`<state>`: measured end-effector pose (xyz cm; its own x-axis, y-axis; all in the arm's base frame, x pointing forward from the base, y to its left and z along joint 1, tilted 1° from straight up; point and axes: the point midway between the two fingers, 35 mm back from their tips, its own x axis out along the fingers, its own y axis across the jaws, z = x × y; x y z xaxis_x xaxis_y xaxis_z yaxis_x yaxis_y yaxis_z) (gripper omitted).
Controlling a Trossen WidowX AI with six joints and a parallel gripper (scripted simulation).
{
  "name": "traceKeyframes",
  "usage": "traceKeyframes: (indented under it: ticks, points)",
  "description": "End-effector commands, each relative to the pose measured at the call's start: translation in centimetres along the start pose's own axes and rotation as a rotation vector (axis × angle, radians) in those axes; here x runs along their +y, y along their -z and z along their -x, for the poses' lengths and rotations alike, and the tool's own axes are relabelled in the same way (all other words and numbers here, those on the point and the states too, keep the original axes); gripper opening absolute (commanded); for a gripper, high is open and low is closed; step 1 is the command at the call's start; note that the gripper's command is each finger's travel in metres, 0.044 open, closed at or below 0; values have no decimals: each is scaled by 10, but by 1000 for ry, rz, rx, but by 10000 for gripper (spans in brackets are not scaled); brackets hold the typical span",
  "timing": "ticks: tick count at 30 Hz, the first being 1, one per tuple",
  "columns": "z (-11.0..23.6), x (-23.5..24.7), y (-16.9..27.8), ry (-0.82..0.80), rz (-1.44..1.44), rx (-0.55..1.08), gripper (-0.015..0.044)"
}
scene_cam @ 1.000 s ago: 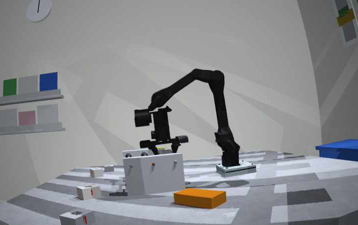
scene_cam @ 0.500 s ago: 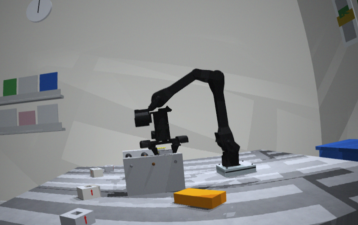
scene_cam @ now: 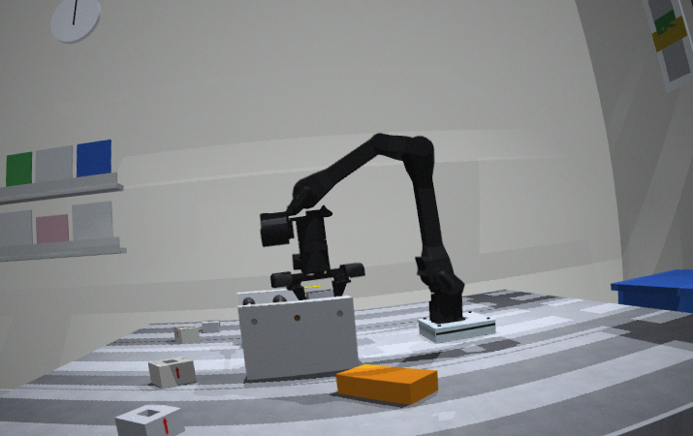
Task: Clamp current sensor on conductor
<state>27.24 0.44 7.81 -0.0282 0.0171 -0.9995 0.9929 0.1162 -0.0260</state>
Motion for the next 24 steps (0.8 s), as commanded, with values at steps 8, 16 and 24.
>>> traceKeyframes:
  ticks: [8,16,24]
  points:
    - [0,0,0,0,0,0,269]
    - [0,0,0,0,0,0,374]
    - [0,0,0,0,0,0,440]
